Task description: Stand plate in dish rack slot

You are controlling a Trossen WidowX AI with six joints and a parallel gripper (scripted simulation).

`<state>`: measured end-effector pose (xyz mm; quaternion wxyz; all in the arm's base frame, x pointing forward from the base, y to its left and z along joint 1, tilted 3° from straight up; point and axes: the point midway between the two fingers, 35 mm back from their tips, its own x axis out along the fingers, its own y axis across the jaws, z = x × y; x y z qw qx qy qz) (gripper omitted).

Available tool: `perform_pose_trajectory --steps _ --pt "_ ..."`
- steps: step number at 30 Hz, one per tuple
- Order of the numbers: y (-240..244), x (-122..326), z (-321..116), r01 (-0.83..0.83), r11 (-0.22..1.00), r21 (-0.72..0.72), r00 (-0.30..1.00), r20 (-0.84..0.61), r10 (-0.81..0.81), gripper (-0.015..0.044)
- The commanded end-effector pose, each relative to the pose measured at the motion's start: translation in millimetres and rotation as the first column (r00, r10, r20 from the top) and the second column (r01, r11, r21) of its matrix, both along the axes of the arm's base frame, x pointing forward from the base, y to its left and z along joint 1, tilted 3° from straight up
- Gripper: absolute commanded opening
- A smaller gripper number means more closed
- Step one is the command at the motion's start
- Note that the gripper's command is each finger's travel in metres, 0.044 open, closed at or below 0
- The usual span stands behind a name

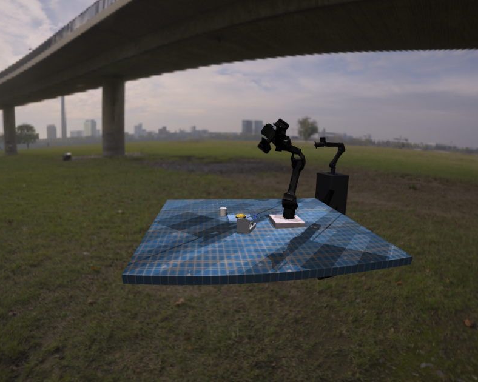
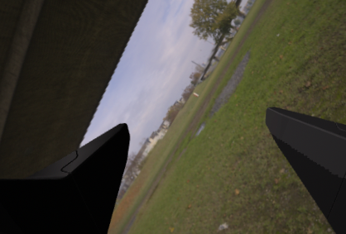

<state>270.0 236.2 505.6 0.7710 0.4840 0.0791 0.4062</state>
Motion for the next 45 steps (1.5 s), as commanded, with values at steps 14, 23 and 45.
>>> perform_pose_trajectory --steps 14,23,45 --pt "-66.7 91.9 -87.2 0.268 0.862 -0.431 0.936 -0.095 -0.339 0.04" --pt "-121.8 121.7 -142.0 0.28 0.7 -0.657 0.865 -0.145 -0.481 0.04" --pt "-281.1 103.6 -266.1 -0.137 0.338 -0.931 0.638 -0.344 -0.689 0.04"
